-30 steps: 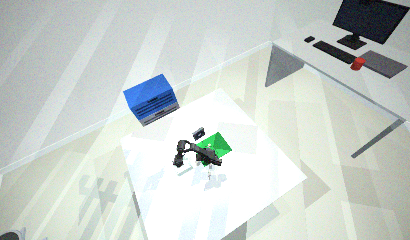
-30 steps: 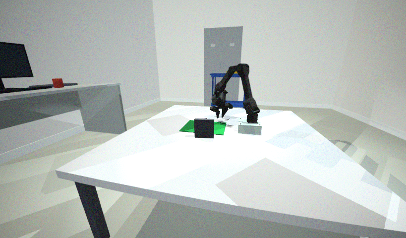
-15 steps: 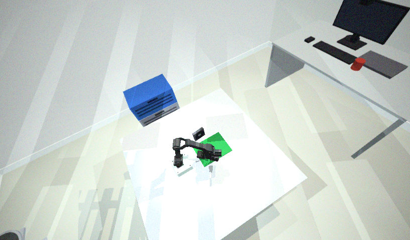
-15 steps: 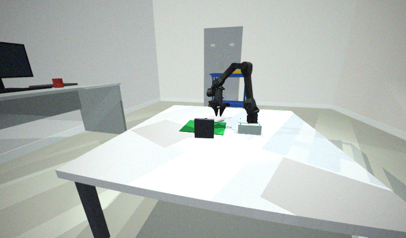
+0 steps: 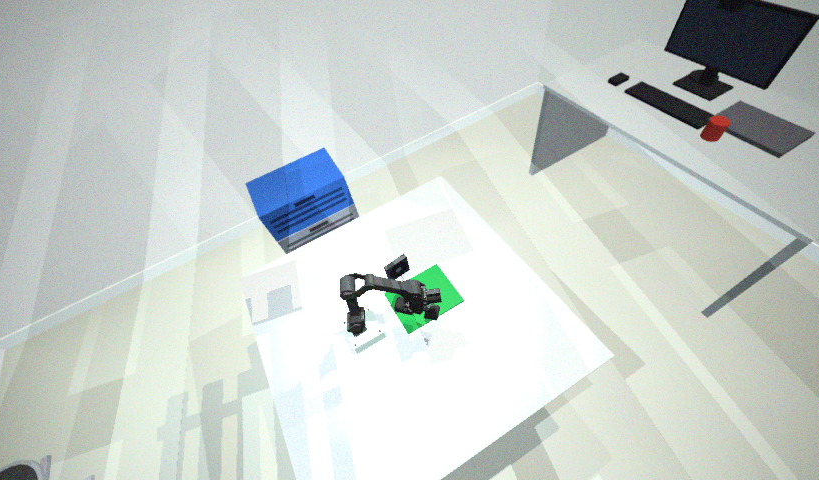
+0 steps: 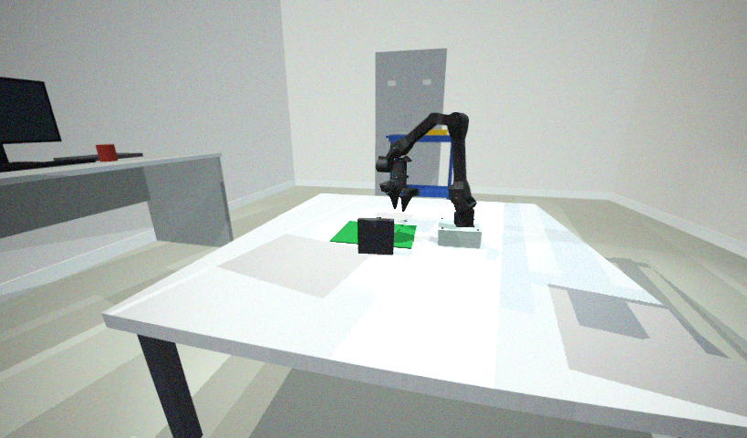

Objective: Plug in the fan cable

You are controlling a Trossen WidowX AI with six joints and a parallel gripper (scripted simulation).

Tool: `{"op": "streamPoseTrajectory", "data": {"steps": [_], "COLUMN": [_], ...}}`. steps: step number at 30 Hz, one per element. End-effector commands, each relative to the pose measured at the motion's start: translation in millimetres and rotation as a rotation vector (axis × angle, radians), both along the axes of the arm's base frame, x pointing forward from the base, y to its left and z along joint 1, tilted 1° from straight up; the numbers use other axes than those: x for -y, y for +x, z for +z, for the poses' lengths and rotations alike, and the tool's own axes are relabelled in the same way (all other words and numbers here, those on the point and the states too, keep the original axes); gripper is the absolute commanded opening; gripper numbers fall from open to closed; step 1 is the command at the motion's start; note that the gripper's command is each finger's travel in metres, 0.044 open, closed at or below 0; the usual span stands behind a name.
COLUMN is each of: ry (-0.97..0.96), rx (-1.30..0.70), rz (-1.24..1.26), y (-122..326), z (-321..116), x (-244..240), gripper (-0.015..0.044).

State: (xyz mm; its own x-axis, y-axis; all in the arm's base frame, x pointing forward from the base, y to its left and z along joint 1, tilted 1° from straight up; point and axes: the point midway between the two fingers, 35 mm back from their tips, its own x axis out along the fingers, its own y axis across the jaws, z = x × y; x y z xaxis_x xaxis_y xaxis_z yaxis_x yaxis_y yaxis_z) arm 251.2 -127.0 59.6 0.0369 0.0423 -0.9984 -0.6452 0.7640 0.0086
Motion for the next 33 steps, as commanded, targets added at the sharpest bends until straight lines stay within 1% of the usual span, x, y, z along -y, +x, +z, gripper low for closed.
{"op": "streamPoseTrajectory", "data": {"steps": [1, 4, 16, 19, 21, 33], "ry": [-0.002, -0.001, 0.019, 0.025, 0.028, 0.029], "rx": [-0.002, -0.009, -0.011, -0.007, -0.007, -0.007], "rz": [-0.112, -0.359, -1.347, -1.487, -1.547, -1.549], "y": [6, 18, 53, 57, 57, 58], "z": [7, 21, 81, 91, 93, 94], "x": [-3, -10, -49, -57, -59, -59], "gripper": [0.0363, 0.044, 0.044, 0.044, 0.044, 0.044]}}
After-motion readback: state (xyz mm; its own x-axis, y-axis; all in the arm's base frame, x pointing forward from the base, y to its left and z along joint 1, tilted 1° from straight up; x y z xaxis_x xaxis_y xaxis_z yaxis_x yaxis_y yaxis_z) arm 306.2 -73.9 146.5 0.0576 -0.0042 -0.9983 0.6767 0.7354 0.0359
